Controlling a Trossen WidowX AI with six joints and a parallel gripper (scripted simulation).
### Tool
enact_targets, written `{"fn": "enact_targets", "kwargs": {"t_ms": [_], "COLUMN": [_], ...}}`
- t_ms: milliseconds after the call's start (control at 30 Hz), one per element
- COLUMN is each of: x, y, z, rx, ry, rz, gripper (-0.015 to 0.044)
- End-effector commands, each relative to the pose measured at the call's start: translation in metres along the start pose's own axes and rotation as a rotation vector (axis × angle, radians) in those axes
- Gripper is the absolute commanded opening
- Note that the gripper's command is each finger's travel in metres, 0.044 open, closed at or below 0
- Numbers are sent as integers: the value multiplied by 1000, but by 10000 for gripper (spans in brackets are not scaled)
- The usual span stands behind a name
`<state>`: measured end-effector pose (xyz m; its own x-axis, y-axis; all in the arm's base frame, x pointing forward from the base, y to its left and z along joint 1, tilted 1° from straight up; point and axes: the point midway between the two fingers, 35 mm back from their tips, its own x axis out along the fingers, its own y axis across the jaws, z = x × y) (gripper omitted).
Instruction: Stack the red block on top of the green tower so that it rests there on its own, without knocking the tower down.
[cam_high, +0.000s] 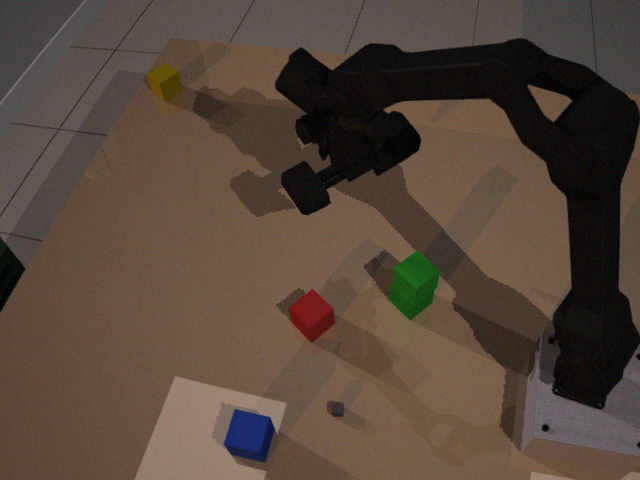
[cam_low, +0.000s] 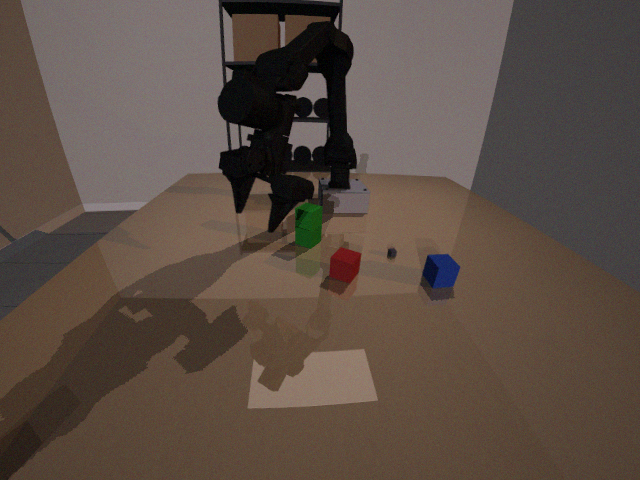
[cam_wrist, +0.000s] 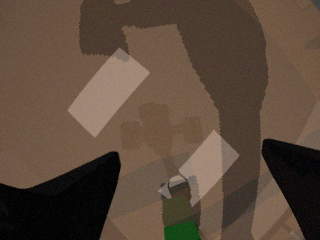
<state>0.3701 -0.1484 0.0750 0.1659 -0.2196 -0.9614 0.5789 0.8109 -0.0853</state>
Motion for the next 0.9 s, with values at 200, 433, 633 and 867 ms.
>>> {"fn": "enact_targets", "kwargs": {"t_ms": [200,433,633,867], "x": [-32,-50,-42,5], "y": [97,130,132,136], "z": [-56,-88,-90,-103], "rx": [-116,-165,-165,-165], "ry": [166,244,244,244], "rz": [103,125,125,125], "gripper": [440,440,440,440]}}
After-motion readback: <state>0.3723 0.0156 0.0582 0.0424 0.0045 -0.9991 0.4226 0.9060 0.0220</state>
